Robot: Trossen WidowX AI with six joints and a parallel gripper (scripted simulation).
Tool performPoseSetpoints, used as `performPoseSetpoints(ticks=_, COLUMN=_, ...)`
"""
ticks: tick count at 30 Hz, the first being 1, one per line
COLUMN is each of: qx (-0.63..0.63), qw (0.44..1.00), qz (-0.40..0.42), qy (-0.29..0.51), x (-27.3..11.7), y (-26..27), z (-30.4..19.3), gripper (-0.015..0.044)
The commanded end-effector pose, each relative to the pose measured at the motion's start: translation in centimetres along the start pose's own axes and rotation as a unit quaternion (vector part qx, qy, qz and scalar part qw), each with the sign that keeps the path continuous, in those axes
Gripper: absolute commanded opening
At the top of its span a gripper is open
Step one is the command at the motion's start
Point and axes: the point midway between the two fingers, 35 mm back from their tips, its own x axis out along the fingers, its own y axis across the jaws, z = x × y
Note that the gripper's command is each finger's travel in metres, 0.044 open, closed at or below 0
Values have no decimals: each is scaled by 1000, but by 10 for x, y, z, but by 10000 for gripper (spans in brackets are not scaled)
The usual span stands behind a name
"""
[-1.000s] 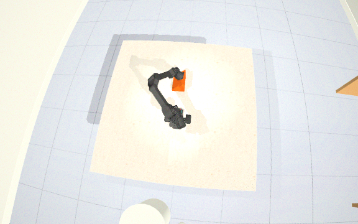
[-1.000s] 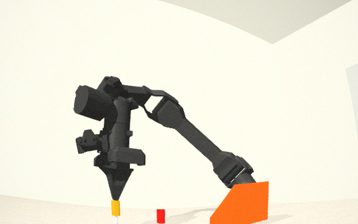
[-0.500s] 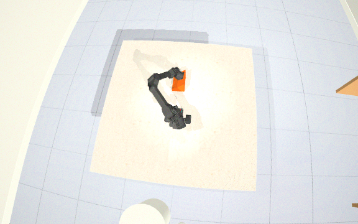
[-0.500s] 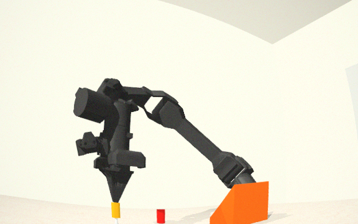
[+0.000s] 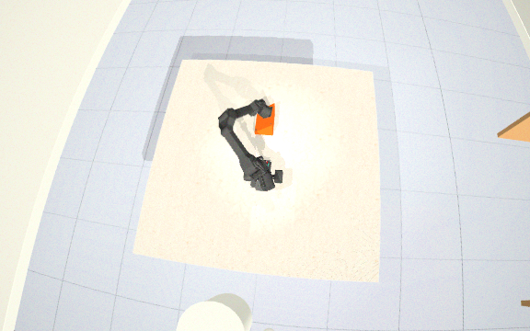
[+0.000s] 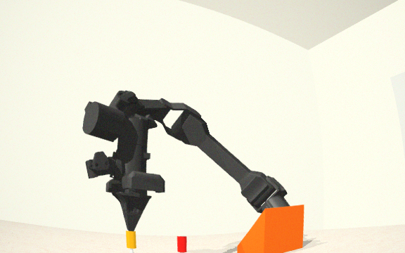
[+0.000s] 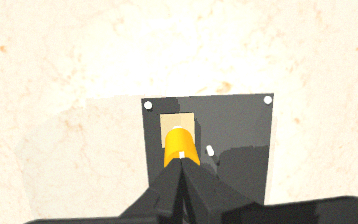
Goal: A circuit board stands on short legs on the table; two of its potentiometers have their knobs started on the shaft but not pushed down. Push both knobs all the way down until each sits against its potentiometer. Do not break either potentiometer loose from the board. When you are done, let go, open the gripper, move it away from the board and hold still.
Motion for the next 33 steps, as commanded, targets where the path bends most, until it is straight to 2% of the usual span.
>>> performPoseSetpoints(ticks=1, qx=7, qw=1000, qz=-4, qy=9, x=15, y=-3, z=1, gripper=0)
performPoseSetpoints(ticks=33, qx=7, qw=1000, qz=-4, qy=9, x=20, y=-3, z=1, gripper=0)
